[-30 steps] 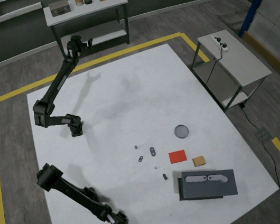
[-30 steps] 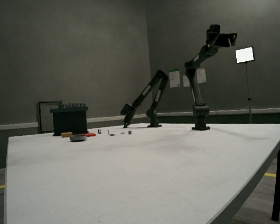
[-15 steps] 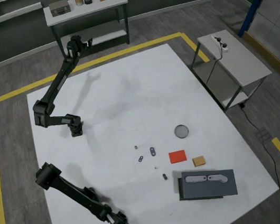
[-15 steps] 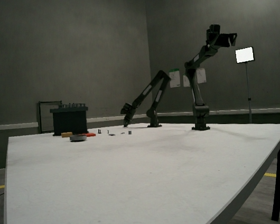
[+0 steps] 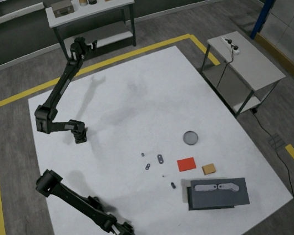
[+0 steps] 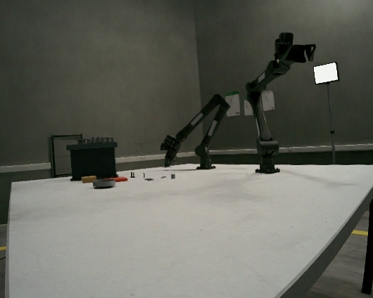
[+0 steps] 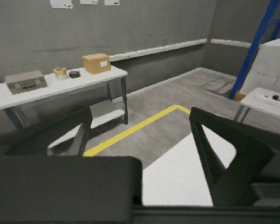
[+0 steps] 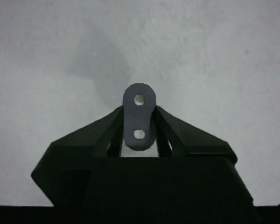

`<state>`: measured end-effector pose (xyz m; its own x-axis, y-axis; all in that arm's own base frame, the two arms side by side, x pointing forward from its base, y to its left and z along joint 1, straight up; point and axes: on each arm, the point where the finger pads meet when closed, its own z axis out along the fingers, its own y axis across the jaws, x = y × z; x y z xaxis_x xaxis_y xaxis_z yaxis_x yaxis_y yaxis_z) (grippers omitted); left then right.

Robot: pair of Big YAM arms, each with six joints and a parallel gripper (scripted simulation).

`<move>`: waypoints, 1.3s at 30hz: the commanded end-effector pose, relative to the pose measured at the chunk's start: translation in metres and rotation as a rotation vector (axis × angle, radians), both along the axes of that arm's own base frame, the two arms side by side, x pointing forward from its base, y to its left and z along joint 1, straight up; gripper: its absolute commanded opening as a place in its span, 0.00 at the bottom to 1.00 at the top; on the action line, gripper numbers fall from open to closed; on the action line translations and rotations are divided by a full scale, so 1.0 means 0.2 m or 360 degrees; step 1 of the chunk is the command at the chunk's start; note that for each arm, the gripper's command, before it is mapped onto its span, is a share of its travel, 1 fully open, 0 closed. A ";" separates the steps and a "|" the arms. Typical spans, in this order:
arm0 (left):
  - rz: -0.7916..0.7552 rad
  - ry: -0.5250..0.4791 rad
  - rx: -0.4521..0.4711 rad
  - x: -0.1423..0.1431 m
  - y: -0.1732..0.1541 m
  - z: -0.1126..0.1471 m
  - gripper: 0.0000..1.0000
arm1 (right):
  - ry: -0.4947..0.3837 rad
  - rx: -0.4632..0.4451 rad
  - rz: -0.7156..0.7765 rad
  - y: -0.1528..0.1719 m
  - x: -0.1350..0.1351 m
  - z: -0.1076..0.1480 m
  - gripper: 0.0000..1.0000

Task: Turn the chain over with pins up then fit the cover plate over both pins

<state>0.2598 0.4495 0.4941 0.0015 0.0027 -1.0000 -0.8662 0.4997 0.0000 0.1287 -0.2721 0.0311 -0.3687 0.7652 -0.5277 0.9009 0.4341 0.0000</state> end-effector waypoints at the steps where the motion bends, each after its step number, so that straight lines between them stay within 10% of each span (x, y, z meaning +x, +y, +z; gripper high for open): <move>1: -0.0012 -0.0060 0.0097 0.02 -0.01 0.21 1.00 | -0.0027 -0.0069 -0.0022 -0.10 0.02 0.12 0.21; 25: -0.0012 -0.0060 0.0097 0.02 -0.01 0.21 1.00 | -0.0032 -0.0079 -0.0022 -0.10 0.02 0.23 0.21; 39: -0.0012 -0.0060 0.0097 0.02 -0.01 0.21 1.00 | -0.0029 -0.0048 0.0088 -0.26 0.27 0.39 0.21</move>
